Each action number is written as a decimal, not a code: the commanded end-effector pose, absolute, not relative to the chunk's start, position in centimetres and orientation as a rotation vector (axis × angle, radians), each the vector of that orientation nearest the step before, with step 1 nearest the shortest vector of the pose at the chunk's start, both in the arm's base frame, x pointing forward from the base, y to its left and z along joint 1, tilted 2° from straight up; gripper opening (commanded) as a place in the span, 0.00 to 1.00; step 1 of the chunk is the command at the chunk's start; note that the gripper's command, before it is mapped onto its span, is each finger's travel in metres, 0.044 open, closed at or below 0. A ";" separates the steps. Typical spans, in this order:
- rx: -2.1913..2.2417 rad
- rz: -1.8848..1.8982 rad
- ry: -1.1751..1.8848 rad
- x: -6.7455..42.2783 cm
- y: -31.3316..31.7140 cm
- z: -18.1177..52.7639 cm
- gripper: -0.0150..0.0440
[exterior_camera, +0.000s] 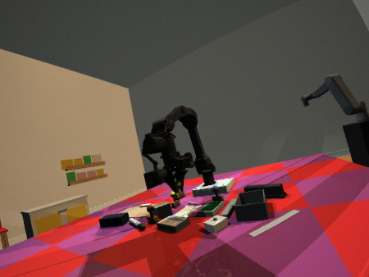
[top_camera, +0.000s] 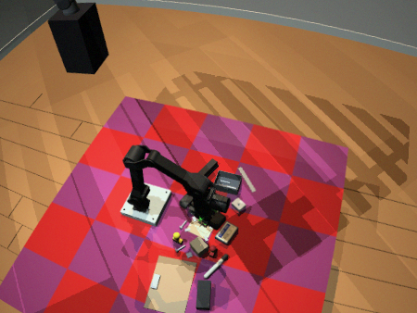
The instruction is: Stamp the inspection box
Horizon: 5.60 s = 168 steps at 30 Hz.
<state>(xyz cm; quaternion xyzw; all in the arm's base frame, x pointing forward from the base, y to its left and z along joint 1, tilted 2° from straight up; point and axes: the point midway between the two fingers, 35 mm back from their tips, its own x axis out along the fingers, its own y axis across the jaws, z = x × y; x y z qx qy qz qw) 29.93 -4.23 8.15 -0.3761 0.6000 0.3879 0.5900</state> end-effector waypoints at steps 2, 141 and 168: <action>-0.880 0.908 1.398 29.9 -4.3 7.7 0.25; -0.874 0.904 1.397 29.6 -4.3 2.1 0.25; -0.874 0.904 1.396 29.6 -4.3 2.6 0.25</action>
